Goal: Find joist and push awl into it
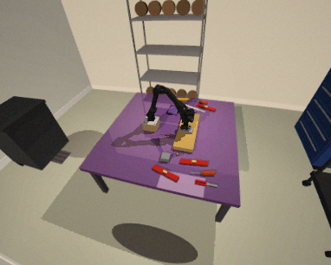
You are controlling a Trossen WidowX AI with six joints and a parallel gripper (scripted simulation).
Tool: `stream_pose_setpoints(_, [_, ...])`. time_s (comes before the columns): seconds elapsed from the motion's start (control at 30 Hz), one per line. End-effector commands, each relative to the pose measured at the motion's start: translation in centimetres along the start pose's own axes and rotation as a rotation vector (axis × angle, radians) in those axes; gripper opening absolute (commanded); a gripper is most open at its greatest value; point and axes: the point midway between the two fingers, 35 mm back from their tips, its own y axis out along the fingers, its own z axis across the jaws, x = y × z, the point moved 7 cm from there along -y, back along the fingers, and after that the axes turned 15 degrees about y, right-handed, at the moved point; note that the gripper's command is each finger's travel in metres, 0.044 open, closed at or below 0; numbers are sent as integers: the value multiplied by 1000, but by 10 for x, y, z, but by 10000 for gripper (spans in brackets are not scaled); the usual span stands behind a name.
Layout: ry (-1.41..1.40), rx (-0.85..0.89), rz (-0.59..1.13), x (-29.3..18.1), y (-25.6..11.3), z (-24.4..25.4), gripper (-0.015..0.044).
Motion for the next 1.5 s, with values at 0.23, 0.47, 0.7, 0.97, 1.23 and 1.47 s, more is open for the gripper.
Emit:
stream_pose_setpoints(0.23, [1, 2, 2, -11, 0, 36, 0])
stream_pose_setpoints(0.47, [1, 4, 3, -17, 0, 58, 0])
stream_pose_setpoints(0.7, [2, 6, 3, -22, 0, 80, 0])
stream_pose_setpoints(0.97, [2, 8, 4, -29, 0, 105, 0])
stream_pose_setpoints(1.23, [3, 10, 4, -36, -1, 130, 0])
stream_pose_setpoints(1.47, [3, 11, 5, -42, -1, 152, 0])
